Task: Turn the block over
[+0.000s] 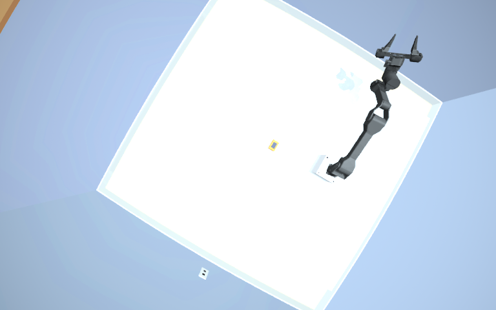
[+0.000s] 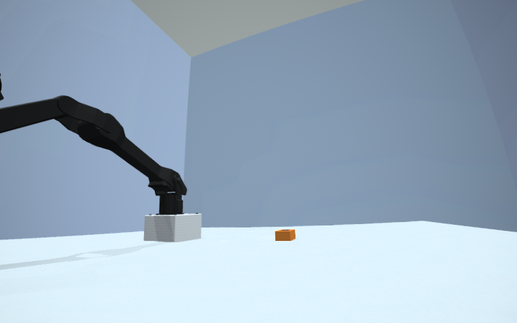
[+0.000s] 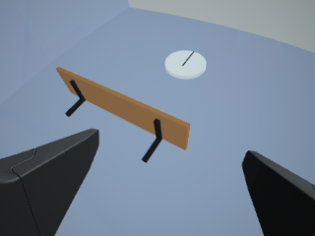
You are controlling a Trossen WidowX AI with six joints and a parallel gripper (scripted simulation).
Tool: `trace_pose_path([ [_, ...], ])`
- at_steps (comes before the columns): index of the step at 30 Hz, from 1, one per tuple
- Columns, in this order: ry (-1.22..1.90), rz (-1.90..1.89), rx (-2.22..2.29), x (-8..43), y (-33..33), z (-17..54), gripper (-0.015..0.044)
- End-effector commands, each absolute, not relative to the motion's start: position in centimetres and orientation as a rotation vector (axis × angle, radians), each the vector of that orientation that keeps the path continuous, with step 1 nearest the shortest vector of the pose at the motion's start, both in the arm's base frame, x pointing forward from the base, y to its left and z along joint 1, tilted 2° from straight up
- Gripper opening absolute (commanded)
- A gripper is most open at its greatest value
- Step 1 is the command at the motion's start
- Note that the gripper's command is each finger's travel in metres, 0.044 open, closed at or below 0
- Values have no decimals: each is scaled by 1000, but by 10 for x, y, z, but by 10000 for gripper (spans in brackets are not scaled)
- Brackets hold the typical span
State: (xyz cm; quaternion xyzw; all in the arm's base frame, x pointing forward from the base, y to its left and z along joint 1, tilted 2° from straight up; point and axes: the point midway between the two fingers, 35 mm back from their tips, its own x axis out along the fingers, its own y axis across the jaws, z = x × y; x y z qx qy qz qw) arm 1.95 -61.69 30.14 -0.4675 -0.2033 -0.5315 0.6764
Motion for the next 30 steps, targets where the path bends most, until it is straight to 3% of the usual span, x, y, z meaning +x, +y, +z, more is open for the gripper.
trace_pose_path([
  [1, -456, -1193, -1042, 22, -618, 301, 426],
  [16, -243, -962, -381, 255, -624, 259, 440],
  [30, 198, -676, 69, 445, -483, 175, 440],
])
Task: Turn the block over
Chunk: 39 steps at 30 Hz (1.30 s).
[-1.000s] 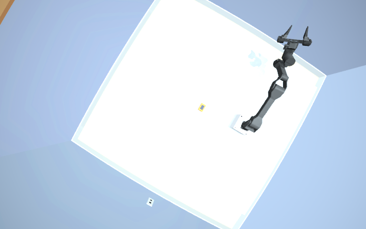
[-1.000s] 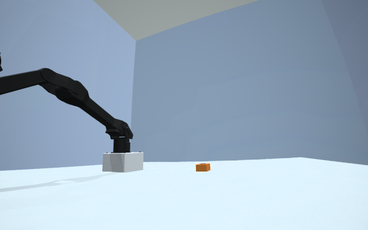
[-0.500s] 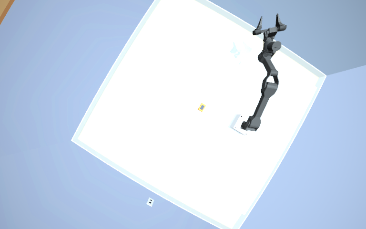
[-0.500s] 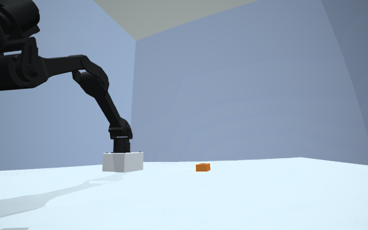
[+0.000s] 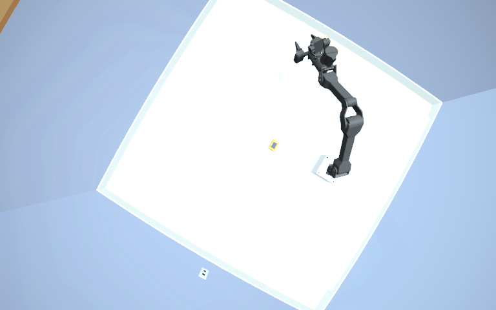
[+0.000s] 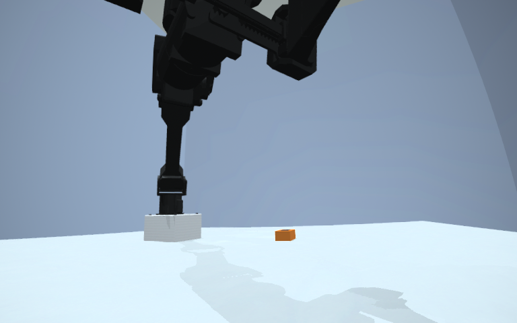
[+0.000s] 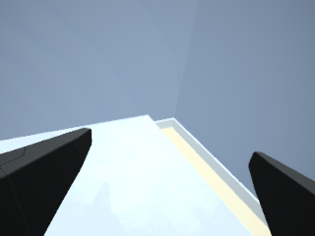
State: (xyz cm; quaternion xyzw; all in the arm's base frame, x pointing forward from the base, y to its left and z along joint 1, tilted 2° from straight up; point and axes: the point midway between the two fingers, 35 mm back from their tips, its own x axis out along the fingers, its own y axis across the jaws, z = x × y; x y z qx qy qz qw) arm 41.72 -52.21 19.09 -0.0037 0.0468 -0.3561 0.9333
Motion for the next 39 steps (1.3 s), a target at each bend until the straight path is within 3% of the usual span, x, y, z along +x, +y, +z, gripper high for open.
trace_pose_path([
  [1, 234, -658, 97, 454, -468, 168, 440],
  [8, 507, -546, 251, 491, -359, 124, 440],
  [16, 810, -409, 298, 493, -234, 89, 440],
  [23, 1128, -277, 258, 455, -117, 67, 440],
  [30, 1457, -164, 129, 383, -22, 61, 440],
  [39, 1524, -144, 91, 364, -8, 61, 440],
])
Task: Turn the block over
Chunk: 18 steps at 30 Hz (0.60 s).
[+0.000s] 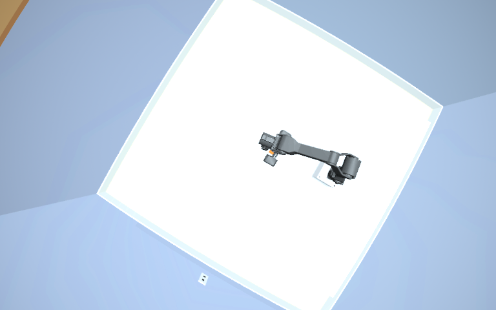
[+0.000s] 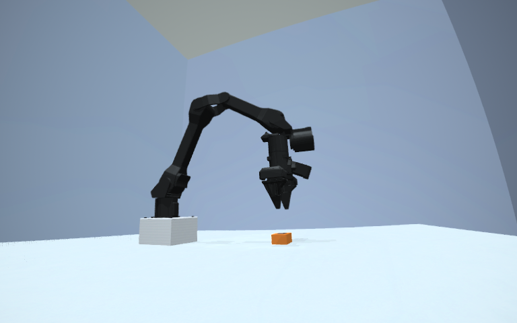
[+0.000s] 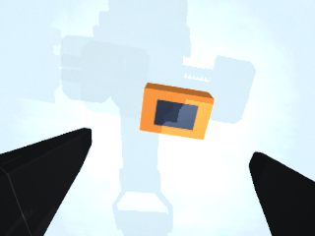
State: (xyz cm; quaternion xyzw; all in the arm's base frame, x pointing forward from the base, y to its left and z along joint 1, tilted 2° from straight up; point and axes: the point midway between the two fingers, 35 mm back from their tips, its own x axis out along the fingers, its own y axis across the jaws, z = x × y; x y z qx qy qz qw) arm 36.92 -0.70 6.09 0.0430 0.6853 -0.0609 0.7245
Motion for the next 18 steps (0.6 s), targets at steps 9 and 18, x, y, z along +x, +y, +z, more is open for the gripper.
trace_pose_path([
  [9, 1524, -145, 91, 366, -10, 28, 440],
  [18, 1524, -145, 91, 366, -11, 13, 440],
])
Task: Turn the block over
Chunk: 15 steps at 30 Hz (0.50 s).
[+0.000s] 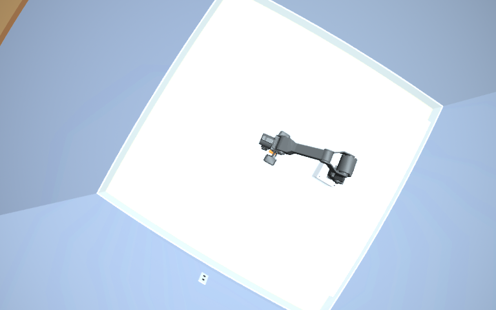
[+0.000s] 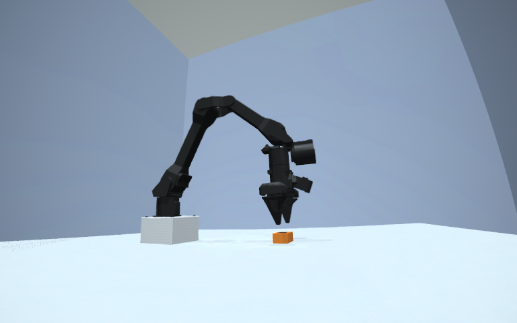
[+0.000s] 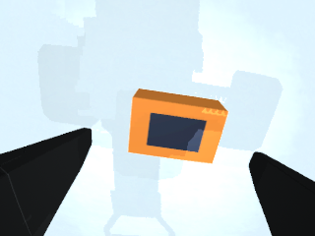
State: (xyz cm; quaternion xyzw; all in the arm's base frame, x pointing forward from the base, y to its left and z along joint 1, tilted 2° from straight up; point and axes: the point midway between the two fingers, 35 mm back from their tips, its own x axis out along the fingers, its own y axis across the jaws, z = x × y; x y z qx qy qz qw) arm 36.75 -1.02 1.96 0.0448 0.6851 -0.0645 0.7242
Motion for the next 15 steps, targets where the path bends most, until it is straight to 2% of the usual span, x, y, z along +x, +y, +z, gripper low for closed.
trace_pose_path([
  [1, 1524, -145, 91, 366, -11, 12, 440],
  [15, 1524, -145, 91, 367, -12, -9, 440],
])
